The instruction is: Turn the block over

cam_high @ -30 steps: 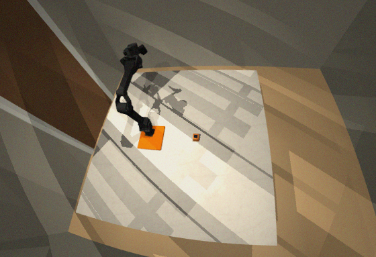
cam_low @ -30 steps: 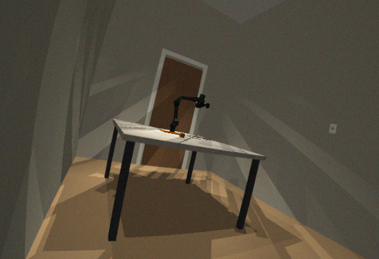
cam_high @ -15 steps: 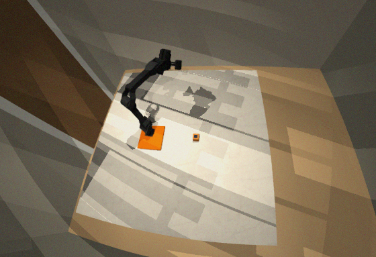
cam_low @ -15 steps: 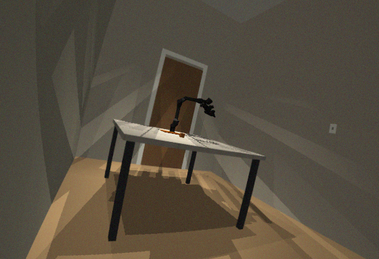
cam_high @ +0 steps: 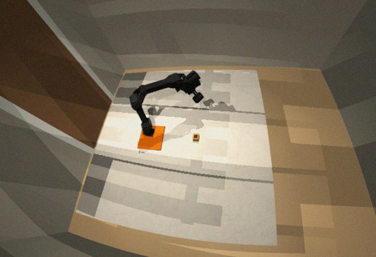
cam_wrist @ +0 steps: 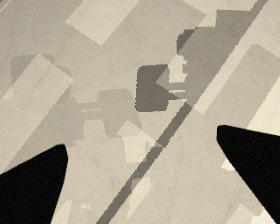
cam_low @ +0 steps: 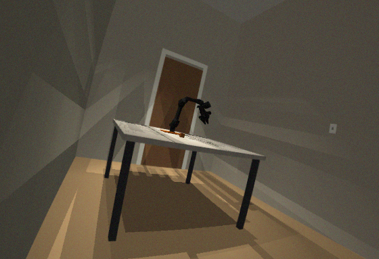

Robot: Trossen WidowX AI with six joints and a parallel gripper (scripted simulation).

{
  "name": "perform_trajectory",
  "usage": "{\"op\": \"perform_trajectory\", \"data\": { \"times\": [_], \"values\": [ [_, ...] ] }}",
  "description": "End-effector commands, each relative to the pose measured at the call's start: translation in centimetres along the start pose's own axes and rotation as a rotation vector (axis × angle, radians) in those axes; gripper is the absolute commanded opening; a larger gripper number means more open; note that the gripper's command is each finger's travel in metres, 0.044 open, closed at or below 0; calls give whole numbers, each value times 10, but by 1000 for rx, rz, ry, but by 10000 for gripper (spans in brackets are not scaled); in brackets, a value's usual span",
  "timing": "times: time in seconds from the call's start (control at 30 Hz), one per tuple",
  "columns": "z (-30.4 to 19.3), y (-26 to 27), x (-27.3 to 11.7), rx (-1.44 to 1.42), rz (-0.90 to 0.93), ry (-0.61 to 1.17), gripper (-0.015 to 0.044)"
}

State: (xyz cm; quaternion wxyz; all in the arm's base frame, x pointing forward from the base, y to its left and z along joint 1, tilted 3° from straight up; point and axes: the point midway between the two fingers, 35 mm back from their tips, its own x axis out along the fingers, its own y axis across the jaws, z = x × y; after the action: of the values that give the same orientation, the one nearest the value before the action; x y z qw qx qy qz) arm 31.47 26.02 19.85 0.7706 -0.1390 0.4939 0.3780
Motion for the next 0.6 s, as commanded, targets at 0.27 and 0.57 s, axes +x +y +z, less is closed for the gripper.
{"op": "perform_trajectory", "data": {
  "times": [0.27, 0.57],
  "values": [
    [-107, -164, -16, 484, -266, 329, 440],
    [-151, -203, -31, 642, -332, 438, 440]
  ]
}}
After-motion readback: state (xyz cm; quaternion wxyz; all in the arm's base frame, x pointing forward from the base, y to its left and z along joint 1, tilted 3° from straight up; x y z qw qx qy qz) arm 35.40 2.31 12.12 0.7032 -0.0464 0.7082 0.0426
